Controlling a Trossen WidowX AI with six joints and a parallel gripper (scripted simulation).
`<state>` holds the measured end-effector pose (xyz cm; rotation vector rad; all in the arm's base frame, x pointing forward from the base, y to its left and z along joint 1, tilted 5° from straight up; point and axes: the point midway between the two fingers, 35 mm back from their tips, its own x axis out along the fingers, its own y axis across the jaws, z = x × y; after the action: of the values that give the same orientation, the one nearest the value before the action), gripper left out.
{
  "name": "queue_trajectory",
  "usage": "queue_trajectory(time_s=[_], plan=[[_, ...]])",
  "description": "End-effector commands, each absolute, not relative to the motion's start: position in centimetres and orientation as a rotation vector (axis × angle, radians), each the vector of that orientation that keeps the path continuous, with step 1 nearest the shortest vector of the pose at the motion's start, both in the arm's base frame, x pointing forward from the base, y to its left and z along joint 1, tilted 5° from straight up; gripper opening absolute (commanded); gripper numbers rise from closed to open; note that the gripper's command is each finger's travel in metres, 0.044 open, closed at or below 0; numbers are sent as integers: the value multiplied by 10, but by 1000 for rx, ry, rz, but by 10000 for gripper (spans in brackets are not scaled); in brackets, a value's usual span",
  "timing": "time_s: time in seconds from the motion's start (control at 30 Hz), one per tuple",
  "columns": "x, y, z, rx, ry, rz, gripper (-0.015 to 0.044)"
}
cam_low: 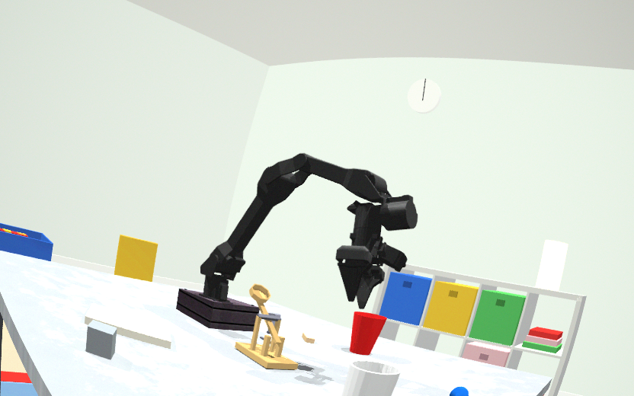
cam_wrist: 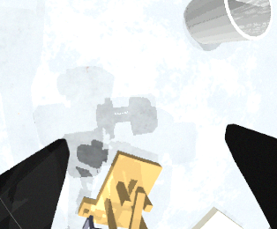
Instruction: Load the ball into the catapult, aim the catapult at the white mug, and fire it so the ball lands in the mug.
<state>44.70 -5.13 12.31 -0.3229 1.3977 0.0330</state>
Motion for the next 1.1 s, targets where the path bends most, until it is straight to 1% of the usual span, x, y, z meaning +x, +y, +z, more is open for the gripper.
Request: queue_trajectory(time_s=[0.0,0.3,0.67,0.93,1.07], plan=[[462,-68,135,-249,1331,-17,440],[496,-114,167,-84,1158,-123,440],[528,-190,215,98,907,-232,440],[529,-191,216,100,903,-234,440],[533,-180,215,116,902,-231,440]])
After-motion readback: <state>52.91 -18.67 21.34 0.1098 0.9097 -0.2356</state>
